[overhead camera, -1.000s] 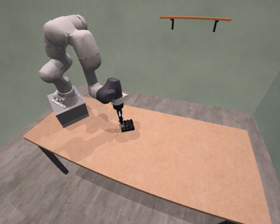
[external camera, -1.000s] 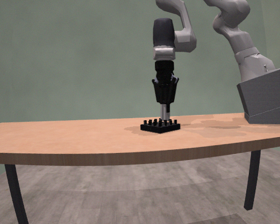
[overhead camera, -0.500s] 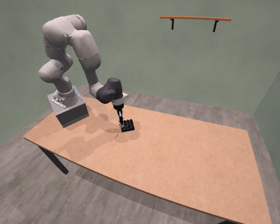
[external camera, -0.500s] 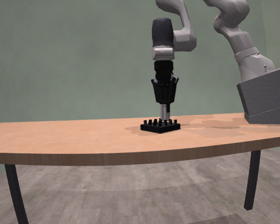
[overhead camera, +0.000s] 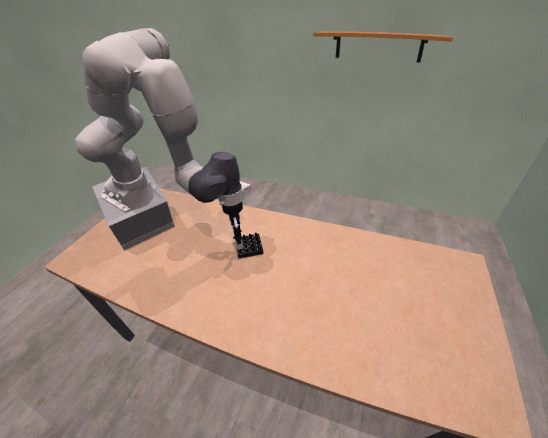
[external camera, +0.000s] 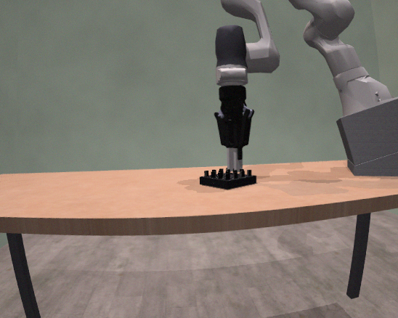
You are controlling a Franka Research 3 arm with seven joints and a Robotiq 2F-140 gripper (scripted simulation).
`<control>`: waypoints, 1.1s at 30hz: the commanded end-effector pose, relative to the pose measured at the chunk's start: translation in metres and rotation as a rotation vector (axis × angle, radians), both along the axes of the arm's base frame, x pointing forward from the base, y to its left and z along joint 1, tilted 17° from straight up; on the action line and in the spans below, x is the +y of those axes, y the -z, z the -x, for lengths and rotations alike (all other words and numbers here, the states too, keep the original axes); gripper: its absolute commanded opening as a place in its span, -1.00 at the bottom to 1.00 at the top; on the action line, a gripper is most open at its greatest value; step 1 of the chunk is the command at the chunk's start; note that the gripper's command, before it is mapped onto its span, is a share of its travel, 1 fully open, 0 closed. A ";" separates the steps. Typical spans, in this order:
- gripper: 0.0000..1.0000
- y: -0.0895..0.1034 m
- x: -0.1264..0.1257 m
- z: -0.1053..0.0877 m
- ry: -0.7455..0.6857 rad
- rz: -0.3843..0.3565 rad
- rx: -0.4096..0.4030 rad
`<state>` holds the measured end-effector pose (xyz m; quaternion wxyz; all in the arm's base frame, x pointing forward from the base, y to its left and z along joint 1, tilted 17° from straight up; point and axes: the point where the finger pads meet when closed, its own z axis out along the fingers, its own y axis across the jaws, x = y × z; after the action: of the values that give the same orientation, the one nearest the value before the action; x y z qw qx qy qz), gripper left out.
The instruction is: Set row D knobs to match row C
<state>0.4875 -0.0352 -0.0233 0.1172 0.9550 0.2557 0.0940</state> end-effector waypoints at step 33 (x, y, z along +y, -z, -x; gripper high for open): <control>-0.77 -0.037 0.006 0.008 -0.010 0.004 0.003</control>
<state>0.4824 -0.0277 0.0145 0.1183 0.9567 0.2460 0.1014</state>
